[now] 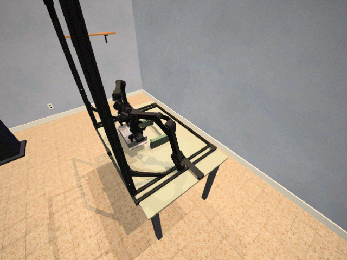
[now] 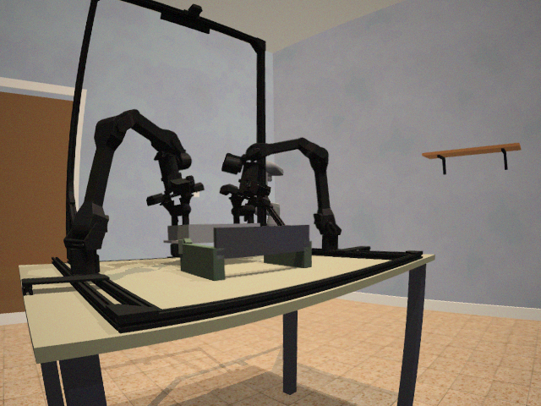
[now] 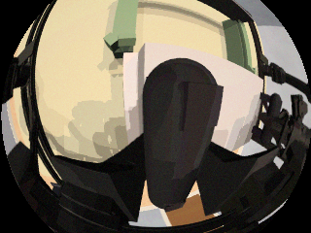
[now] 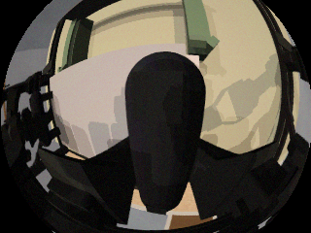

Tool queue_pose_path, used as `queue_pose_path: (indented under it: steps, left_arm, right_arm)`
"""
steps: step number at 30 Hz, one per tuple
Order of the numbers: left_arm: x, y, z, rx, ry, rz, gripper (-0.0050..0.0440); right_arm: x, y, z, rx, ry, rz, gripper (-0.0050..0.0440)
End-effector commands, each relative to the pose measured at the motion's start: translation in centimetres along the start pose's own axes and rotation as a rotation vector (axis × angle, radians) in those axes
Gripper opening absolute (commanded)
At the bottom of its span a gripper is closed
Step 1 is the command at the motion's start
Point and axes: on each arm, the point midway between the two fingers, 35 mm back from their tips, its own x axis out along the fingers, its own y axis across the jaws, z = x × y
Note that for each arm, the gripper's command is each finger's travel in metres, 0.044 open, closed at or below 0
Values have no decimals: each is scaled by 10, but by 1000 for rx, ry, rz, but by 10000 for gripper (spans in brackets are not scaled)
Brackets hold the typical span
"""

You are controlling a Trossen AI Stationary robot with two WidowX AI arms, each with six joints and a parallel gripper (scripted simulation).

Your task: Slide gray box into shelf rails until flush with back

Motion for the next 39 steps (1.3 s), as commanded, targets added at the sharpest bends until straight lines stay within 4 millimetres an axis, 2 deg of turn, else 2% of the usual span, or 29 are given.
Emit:
queue_pose_path:
  steps: [1,39]
  left_arm:
    - [-5,-2,-1,-8,11,-31,0]
    - [-1,-1,1,-10,11,-31,0]
  right_arm:
    - [-5,2,1,-3,9,28,0]
    - [-1,0,3,-5,10,28,0]
